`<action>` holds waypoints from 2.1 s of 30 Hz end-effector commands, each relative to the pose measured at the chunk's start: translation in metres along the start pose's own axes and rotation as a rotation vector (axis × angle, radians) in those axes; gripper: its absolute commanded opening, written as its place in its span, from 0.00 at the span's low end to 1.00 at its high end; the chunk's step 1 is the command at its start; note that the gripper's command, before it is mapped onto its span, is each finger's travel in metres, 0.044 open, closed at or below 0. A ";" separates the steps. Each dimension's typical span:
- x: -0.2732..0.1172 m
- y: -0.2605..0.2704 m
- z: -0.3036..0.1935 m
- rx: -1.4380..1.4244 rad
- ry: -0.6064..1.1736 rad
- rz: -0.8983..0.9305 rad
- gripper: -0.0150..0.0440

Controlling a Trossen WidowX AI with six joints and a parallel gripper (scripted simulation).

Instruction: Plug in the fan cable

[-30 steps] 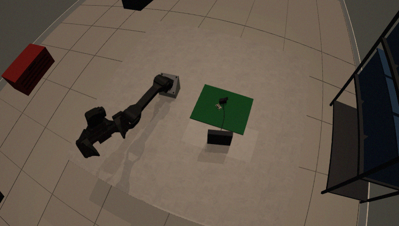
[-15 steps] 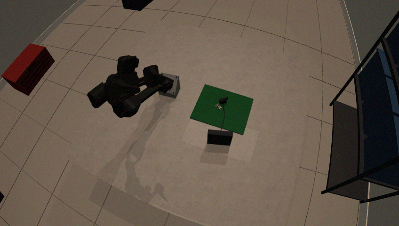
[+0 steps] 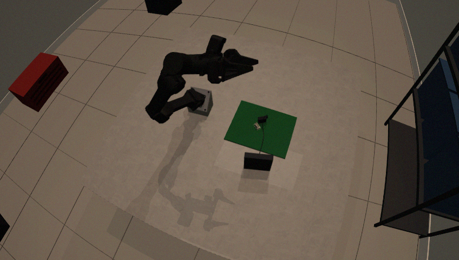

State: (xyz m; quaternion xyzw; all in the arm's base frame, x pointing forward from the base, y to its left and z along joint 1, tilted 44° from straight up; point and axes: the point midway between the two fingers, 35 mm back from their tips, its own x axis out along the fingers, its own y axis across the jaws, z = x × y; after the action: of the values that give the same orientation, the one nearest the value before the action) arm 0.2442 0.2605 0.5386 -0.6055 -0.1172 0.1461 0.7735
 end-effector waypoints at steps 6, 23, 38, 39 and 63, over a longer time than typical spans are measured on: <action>0.076 0.136 -0.023 0.047 0.233 0.312 1.00; 0.092 0.370 -0.167 0.118 1.025 0.737 1.00; 0.018 0.457 -0.274 0.011 1.704 0.774 1.00; 0.018 0.457 -0.274 0.011 1.704 0.774 1.00; 0.013 0.488 -0.325 0.079 1.730 0.802 1.00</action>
State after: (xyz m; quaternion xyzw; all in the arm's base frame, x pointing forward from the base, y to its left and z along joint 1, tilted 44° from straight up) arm 0.3319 0.0873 -0.0067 -0.4698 0.7153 -0.0944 0.5087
